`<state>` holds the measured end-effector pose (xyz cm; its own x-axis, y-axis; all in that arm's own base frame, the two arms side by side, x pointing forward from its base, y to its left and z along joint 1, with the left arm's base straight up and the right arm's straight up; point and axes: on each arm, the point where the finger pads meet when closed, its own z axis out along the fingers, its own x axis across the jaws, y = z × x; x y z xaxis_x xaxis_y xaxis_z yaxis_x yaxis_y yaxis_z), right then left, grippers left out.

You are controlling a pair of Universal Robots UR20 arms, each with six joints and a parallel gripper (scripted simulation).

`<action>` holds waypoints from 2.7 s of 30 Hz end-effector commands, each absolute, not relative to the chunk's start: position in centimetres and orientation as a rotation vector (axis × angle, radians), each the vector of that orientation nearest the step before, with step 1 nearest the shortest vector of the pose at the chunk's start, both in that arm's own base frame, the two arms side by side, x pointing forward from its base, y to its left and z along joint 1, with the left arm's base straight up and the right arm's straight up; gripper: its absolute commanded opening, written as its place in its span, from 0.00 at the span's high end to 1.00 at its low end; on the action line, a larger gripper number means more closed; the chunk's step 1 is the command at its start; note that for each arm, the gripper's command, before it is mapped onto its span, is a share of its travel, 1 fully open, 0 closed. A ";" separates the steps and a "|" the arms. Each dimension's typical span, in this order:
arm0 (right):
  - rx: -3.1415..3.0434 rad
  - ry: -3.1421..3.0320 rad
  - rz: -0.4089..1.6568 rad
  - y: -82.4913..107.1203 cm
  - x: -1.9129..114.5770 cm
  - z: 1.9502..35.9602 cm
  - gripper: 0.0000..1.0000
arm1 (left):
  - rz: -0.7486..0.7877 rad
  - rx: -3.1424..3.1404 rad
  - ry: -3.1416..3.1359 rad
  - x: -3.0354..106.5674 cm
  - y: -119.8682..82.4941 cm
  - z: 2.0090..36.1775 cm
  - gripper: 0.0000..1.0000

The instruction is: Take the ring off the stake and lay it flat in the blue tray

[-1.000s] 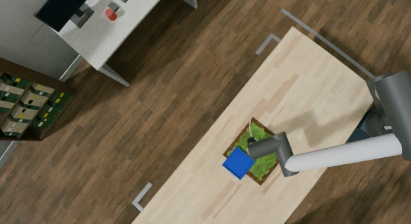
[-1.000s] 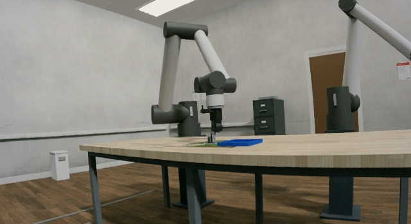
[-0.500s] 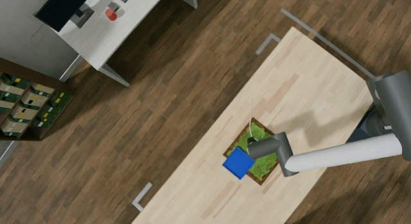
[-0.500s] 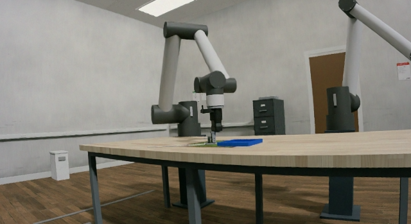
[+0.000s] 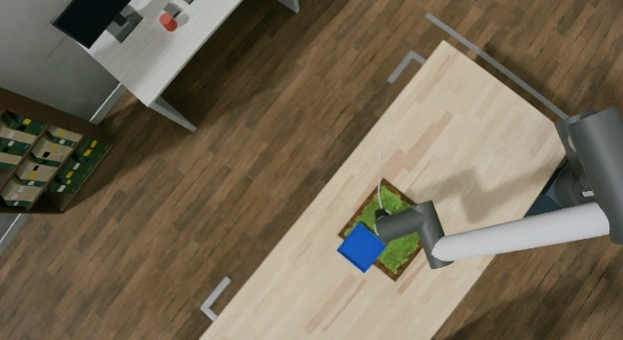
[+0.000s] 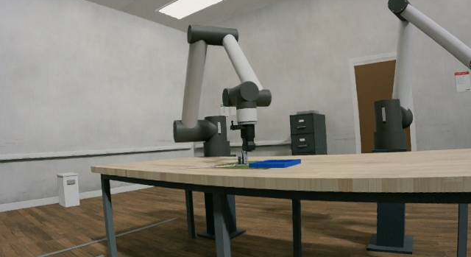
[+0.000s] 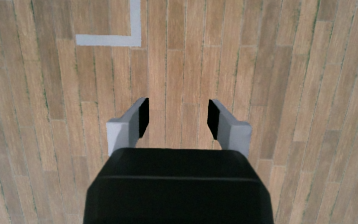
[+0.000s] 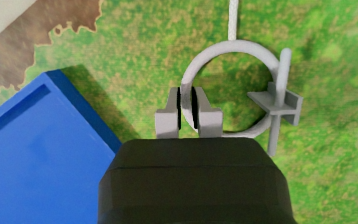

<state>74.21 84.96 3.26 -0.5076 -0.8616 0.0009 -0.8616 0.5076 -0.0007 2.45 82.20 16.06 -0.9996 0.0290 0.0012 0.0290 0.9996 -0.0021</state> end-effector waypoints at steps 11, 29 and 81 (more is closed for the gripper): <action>1.562 -2.730 -0.004 85.5 74.4 3.5 0.68 | 0.000 -0.046 -3.141 2.4 82.5 16.2 0.00; 1.560 -2.728 -0.001 85.3 74.3 3.3 0.68 | 0.000 -0.046 -3.141 2.4 82.5 16.2 0.00; 1.560 -2.728 -0.001 85.3 74.3 3.3 0.45 | 0.000 -0.046 -3.141 2.4 82.5 16.2 0.00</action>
<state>74.31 85.12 3.39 -0.5076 -0.8616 -0.0011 -0.8616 0.5076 -0.0006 2.46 82.20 16.06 -0.9996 0.0290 0.0012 0.0290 0.9996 -0.0021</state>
